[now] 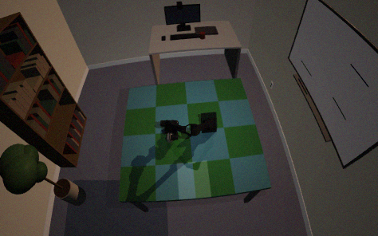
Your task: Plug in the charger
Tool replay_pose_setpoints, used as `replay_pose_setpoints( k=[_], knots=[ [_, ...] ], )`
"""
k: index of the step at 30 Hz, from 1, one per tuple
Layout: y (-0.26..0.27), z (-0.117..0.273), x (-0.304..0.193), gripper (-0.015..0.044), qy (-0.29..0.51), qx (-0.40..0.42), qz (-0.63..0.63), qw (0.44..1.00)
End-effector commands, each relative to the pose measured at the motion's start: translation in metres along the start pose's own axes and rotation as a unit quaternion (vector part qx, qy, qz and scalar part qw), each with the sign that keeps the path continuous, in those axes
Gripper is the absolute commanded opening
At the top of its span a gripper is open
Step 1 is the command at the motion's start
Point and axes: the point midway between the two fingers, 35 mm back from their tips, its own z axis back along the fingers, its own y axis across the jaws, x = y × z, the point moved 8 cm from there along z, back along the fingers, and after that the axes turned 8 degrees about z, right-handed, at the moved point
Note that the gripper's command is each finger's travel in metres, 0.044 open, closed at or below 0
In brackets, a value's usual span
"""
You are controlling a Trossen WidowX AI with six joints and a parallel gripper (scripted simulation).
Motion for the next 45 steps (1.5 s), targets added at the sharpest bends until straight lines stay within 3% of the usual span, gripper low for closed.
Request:
replay_pose_setpoints(
  k=[1,45],
  knots=[
    [0.0,-0.001,-0.002,0.044,0.0,0.001,-0.001,1.0],
    [0.006,-0.003,-0.046,0.044,0.001,0.001,-0.002,1.0]
  ],
)
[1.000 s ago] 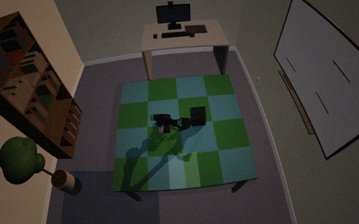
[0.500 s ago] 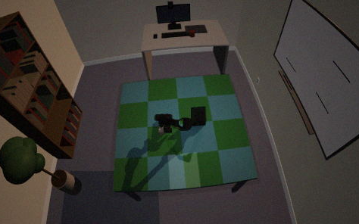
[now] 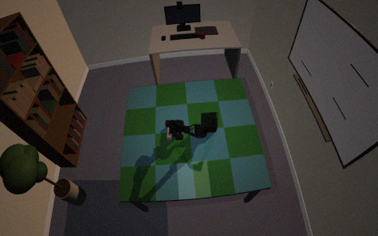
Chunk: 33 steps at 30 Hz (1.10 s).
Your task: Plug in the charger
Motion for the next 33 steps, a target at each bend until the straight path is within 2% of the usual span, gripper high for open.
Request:
replay_pose_setpoints(
  k=[1,13,15,23,33],
  knots=[
    [0.0,-0.001,-0.005,0.044,0.001,0.001,0.0,1.0],
    [0.002,0.0,-0.013,0.044,-0.004,-0.001,-0.001,1.0],
    [0.002,0.009,-0.016,0.044,-0.042,-0.009,-0.001,0.999],
    [0.004,0.058,-0.043,0.044,-0.275,-0.041,-0.003,0.961],
    [0.005,0.062,-0.046,0.044,-0.293,-0.043,-0.003,0.955]
  ],
)
